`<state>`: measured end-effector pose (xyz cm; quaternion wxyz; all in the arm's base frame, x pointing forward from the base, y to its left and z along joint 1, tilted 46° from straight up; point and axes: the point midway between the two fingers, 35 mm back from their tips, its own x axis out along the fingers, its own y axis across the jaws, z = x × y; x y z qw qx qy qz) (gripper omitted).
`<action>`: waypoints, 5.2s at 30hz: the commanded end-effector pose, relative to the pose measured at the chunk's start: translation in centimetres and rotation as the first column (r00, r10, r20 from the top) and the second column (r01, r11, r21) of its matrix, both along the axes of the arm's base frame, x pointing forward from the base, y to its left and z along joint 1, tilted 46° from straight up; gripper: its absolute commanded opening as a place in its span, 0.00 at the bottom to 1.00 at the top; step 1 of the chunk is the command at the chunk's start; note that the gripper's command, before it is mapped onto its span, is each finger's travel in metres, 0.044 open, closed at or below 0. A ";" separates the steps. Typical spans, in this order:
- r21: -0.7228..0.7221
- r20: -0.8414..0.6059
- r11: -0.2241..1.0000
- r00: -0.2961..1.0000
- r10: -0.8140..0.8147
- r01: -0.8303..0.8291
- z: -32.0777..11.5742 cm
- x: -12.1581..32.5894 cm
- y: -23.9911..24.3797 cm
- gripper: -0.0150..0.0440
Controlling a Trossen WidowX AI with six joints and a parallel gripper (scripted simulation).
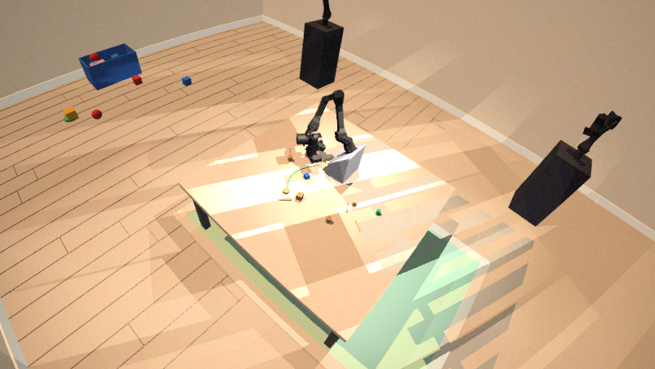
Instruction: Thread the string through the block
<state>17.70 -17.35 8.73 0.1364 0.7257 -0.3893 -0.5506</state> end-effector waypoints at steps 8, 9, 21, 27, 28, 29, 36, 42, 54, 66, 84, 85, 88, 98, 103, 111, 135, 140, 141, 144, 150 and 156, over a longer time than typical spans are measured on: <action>0.003 0.008 1.000 1.000 -0.001 0.001 -0.6 0.3 -0.6 0.46; 0.003 0.008 1.000 1.000 -0.001 0.001 -0.7 0.3 -0.7 0.46; 0.004 0.008 1.000 1.000 -0.002 0.002 -2.1 0.6 -2.1 0.46; 0.004 0.007 1.000 1.000 -0.002 0.002 -2.8 0.6 -2.8 0.46; 0.003 0.007 1.000 1.000 -0.002 0.002 -2.9 0.7 -2.9 0.46; 0.003 0.007 1.000 1.000 -0.002 0.002 -3.0 0.7 -3.0 0.46; 0.001 0.007 1.000 1.000 -0.001 0.001 -3.8 0.6 -3.9 0.46; -0.001 0.007 1.000 1.000 -0.001 0.001 -4.2 0.6 -4.3 0.46; -0.005 0.011 1.000 1.000 -0.005 0.005 -4.0 0.5 -4.3 0.25; -0.004 0.011 1.000 1.000 -0.005 0.005 -3.7 0.6 -4.0 0.25; 0.000 0.012 1.000 1.000 -0.006 0.006 -2.1 0.6 -2.3 0.25; 0.000 0.012 1.000 1.000 -0.006 0.006 -2.0 0.6 -2.2 0.25; 0.000 0.012 1.000 1.000 -0.006 0.006 -1.7 0.5 -1.9 0.25; -0.001 0.012 1.000 1.000 -0.006 0.006 -0.8 0.4 -1.0 0.25; -0.001 0.012 1.000 1.000 -0.006 0.006 -0.4 0.2 -0.6 0.25; -0.003 0.012 1.000 1.000 -0.005 0.005 0.2 0.0 0.0 0.25; 0.158 -0.562 0.829 0.642 0.522 -0.536 0.3 1.2 0.7 0.25; 0.236 -0.641 0.750 0.481 0.598 -0.618 0.5 1.4 0.9 0.25; 0.252 -0.654 0.733 0.447 0.610 -0.632 0.5 1.5 0.9 0.25; 0.305 -0.687 0.679 0.340 0.642 -0.668 0.6 1.6 1.0 0.25; 0.417 -0.725 0.564 0.113 0.679 -0.713 0.8 1.9 1.2 0.25; 0.534 -0.724 0.442 -0.120 0.679 -0.721 1.0 2.1 1.4 0.25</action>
